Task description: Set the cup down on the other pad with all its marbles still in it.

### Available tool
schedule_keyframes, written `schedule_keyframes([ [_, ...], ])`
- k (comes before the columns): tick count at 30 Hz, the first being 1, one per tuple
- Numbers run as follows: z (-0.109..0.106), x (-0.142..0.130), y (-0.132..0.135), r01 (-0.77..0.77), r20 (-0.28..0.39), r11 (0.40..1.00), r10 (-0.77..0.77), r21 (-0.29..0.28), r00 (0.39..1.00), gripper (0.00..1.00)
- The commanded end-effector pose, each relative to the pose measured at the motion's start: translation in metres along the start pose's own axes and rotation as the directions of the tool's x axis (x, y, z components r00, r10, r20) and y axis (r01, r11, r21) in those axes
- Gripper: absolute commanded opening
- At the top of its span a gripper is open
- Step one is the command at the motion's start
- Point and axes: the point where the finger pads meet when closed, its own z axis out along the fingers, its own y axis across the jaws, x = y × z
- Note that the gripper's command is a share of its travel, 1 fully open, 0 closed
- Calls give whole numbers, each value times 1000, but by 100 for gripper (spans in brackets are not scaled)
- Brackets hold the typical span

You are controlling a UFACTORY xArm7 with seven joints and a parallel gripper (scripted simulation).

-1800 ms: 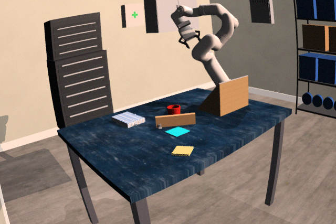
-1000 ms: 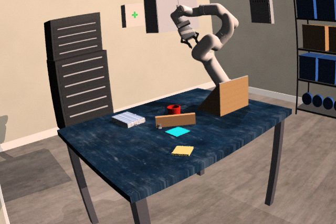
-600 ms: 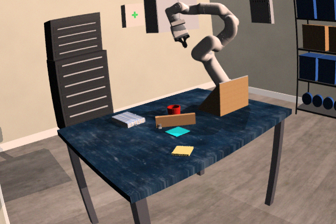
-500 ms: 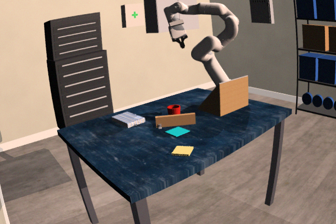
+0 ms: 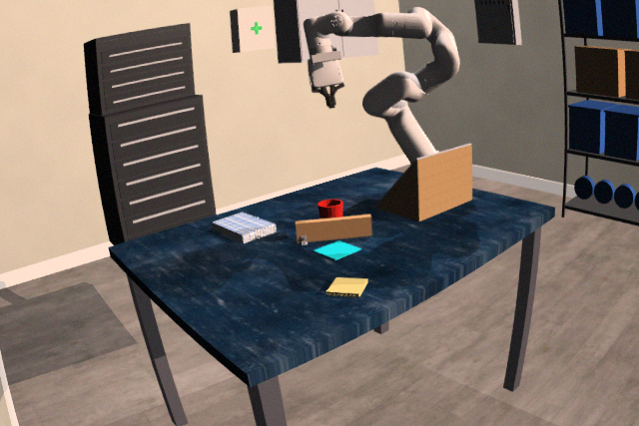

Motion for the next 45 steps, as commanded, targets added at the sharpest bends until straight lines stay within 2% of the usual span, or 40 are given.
schedule_keyframes([
  [1, 35, 47, 34, 5, 48, 999, -3, -38, 999, 0],
  [2, 35, 47, 34, 5, 48, 999, -3, -38, 999, 0],
  [3, 52, 60, 41, 2, 64, 999, 2, -49, 998, 0],
  [5, 55, 63, 43, 2, 64, 999, 2, -49, 998, 0],
  [6, 75, 77, 50, -4, 78, 998, 9, -58, 997, 0],
  [8, 76, 78, 51, -4, 78, 998, 9, -58, 997, 0],
  [9, 98, 90, 57, -13, 90, 998, 19, -65, 996, 0],
  [10, 98, 90, 57, -13, 90, 998, 19, -65, 996, 0],
  [11, 118, 98, 62, -23, 101, 997, 31, -72, 994, 0],
  [14, 119, 99, 62, -23, 101, 997, 31, -72, 994, 0],
  [16, 159, 112, 69, -48, 119, 995, 58, -82, 991, 0],
  [18, 159, 112, 69, -48, 119, 995, 58, -82, 991, 0],
  [19, 177, 115, 71, -62, 127, 994, 72, -86, 989, 0],
  [20, 177, 115, 71, -62, 127, 994, 72, -86, 989, 0],
  [21, 192, 117, 72, -74, 133, 993, 86, -90, 987, 0],
  [22, 192, 117, 72, -74, 133, 993, 86, -90, 987, 0],
  [24, 217, 119, 74, -96, 144, 991, 110, -97, 984, 0],
  [25, 217, 119, 74, -96, 144, 991, 110, -97, 984, 0],
  [28, 238, 118, 74, -117, 152, 988, 132, -102, 979, 0],
  [45, 244, 117, 74, -123, 155, 987, 138, -104, 978, 0],
])
